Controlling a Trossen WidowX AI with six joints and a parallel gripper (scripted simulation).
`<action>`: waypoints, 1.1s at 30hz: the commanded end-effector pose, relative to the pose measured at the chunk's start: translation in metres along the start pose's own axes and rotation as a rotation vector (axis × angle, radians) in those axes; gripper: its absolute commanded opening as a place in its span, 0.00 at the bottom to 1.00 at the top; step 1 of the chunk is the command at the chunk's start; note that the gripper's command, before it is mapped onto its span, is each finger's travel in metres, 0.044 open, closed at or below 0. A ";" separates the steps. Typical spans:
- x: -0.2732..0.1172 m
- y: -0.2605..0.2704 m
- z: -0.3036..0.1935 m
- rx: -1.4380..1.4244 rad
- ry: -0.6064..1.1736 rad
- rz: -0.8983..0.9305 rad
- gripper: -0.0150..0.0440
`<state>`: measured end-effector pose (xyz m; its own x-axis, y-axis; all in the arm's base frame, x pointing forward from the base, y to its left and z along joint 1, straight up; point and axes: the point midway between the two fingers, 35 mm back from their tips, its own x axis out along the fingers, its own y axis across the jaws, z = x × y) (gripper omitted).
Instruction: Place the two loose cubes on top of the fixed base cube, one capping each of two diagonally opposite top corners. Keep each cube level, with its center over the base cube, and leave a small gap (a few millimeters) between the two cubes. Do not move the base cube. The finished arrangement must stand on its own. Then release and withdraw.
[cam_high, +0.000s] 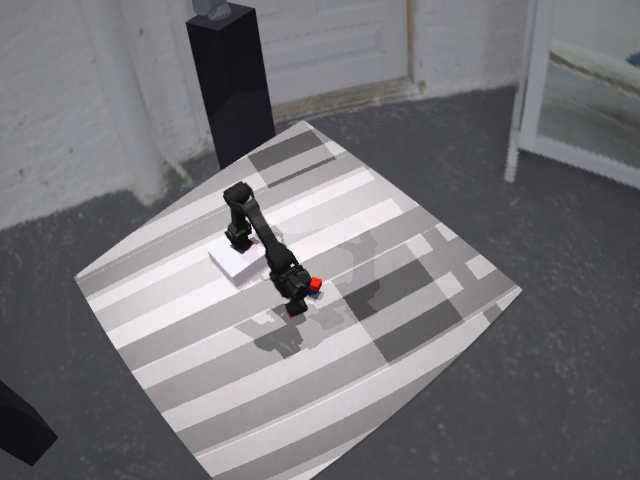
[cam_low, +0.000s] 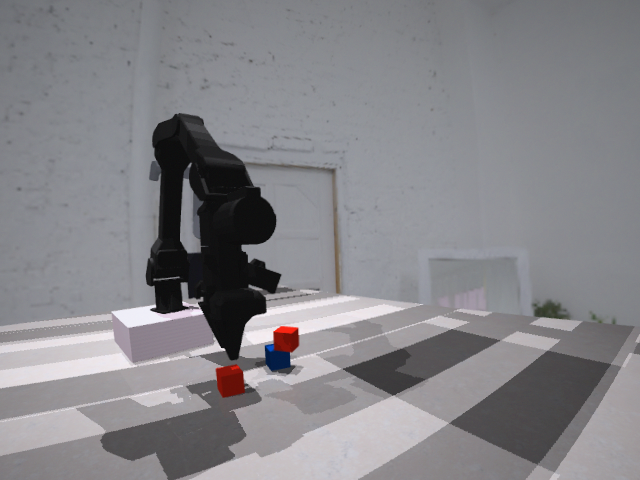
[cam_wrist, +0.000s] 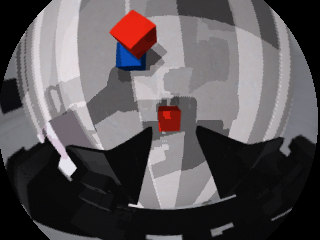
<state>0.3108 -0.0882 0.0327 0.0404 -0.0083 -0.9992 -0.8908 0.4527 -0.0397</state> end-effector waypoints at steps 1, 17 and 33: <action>0.011 0.003 -0.001 -0.006 0.005 0.011 0.70; 0.033 0.003 -0.001 -0.006 0.005 0.011 0.70; 0.044 0.004 -0.001 -0.006 0.005 0.011 0.43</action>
<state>0.3092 -0.0877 -0.0101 0.0290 -0.0049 -0.9996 -0.8912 0.4527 -0.0281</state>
